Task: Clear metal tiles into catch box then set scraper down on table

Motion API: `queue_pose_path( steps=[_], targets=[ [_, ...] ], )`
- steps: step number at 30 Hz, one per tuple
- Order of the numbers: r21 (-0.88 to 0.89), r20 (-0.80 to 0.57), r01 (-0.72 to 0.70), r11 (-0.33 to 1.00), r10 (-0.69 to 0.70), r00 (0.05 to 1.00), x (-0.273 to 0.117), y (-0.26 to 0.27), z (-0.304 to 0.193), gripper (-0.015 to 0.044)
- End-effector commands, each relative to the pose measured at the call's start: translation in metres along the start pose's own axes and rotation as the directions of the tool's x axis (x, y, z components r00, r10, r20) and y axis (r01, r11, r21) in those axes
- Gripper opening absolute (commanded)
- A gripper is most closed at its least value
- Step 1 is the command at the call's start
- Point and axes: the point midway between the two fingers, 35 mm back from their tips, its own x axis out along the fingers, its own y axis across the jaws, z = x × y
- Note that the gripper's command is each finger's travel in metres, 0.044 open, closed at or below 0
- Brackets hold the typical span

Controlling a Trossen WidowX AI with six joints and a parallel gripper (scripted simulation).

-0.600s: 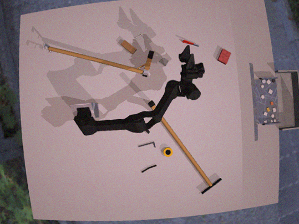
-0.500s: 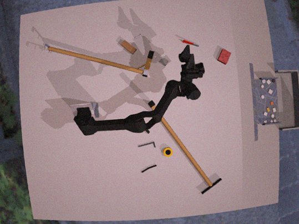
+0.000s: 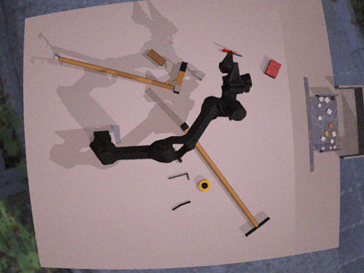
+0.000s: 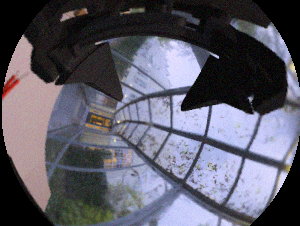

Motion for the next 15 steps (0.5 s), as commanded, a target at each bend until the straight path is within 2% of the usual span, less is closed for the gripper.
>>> queue_pose_path(
  steps=[1, 15],
  targets=[
    [0.007, 0.005, 0.001, 1.000, -0.001, 1.000, 0.009, 0.011, 0.000, 0.0440],
    [0.004, 0.012, -0.005, 1.000, 0.005, 1.000, 0.044, 0.053, -0.004, 0.0440]
  ],
)
